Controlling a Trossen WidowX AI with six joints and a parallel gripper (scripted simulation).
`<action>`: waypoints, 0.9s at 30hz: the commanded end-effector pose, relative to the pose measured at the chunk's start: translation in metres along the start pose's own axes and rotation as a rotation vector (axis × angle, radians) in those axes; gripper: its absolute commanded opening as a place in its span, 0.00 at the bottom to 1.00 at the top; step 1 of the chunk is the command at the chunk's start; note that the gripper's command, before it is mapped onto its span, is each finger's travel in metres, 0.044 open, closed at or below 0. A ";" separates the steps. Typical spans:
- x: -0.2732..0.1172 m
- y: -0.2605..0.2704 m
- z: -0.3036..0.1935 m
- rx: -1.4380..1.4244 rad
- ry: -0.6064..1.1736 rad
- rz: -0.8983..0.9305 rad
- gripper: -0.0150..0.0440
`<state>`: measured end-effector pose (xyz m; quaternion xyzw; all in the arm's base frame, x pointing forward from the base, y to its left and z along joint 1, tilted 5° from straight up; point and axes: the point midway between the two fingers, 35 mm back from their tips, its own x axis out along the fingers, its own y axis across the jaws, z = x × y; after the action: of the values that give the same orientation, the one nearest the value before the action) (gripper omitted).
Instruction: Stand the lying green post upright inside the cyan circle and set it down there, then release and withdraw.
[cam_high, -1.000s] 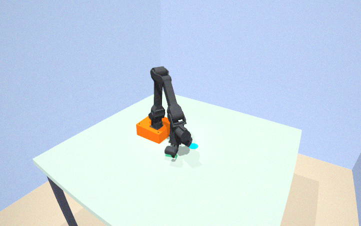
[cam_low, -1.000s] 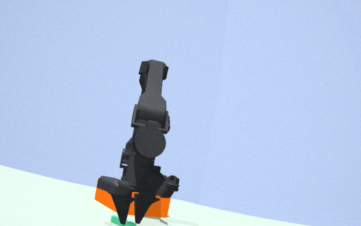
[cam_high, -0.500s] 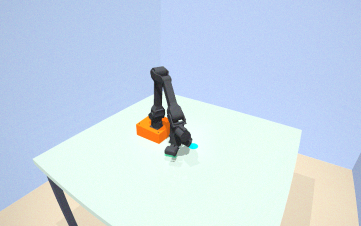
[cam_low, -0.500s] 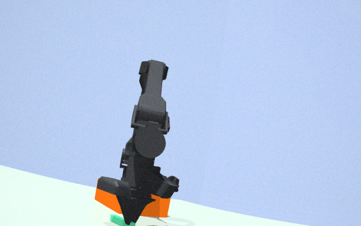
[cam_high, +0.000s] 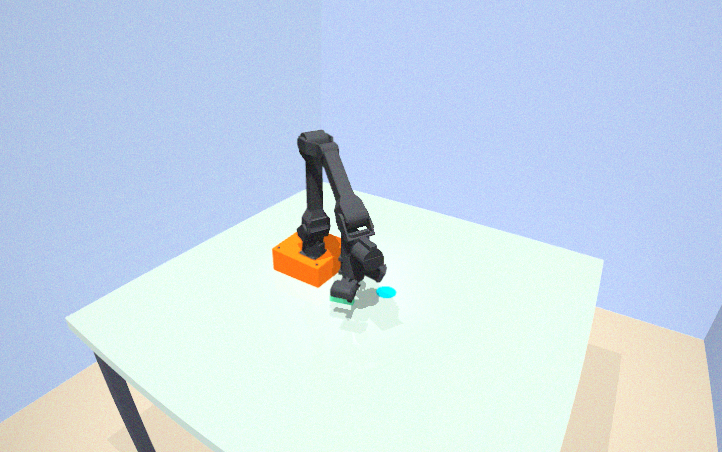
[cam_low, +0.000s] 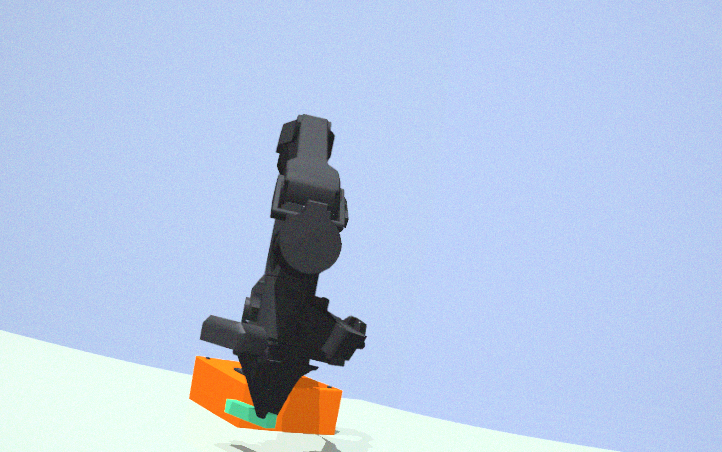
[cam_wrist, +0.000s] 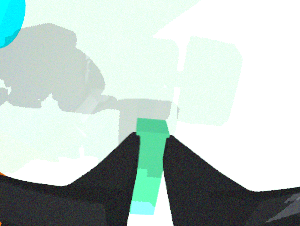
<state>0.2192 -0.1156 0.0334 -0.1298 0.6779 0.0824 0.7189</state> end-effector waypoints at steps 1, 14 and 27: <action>-0.014 -0.003 0.002 0.001 -0.006 -0.011 0.29; -0.055 0.000 -0.001 0.001 -0.006 -0.011 0.29; -0.077 0.011 0.004 -0.034 -0.006 -0.009 0.29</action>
<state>0.2109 -0.1043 0.1054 -0.1371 0.6760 0.0877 0.7187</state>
